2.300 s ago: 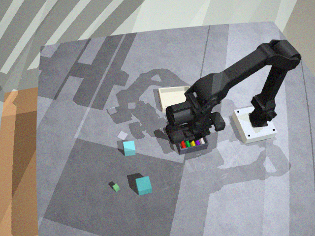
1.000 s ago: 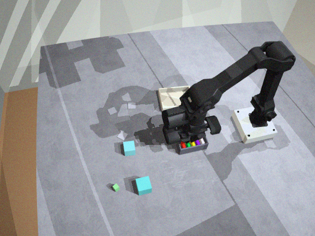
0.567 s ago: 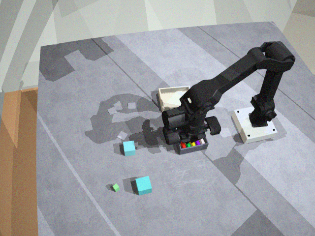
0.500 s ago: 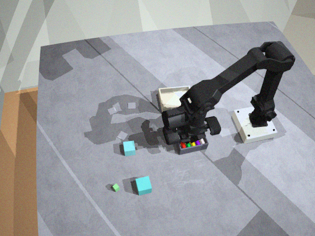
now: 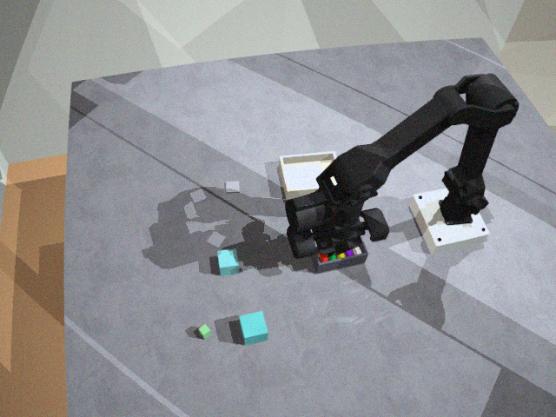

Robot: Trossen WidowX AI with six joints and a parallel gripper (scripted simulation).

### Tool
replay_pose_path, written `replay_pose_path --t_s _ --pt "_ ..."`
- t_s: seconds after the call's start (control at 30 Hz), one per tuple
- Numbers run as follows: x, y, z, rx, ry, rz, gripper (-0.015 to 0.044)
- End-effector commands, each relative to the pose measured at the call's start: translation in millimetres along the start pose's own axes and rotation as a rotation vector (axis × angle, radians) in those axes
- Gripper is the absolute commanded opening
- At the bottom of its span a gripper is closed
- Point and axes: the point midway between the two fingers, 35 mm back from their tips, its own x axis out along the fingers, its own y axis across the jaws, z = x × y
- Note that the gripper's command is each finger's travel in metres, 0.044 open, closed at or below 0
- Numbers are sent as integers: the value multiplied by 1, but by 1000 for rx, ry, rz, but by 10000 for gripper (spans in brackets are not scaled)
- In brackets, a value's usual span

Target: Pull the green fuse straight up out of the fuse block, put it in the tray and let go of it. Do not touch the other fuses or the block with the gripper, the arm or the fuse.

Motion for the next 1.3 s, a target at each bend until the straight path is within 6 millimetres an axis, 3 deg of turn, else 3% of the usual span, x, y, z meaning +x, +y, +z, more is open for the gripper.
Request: replay_pose_path --t_s 0.0,0.27,1.27 --pt "0 0 0 0 0 1 51" --pt "0 0 0 0 0 1 0" --pt "-13 1 0 2 -1 1 0"
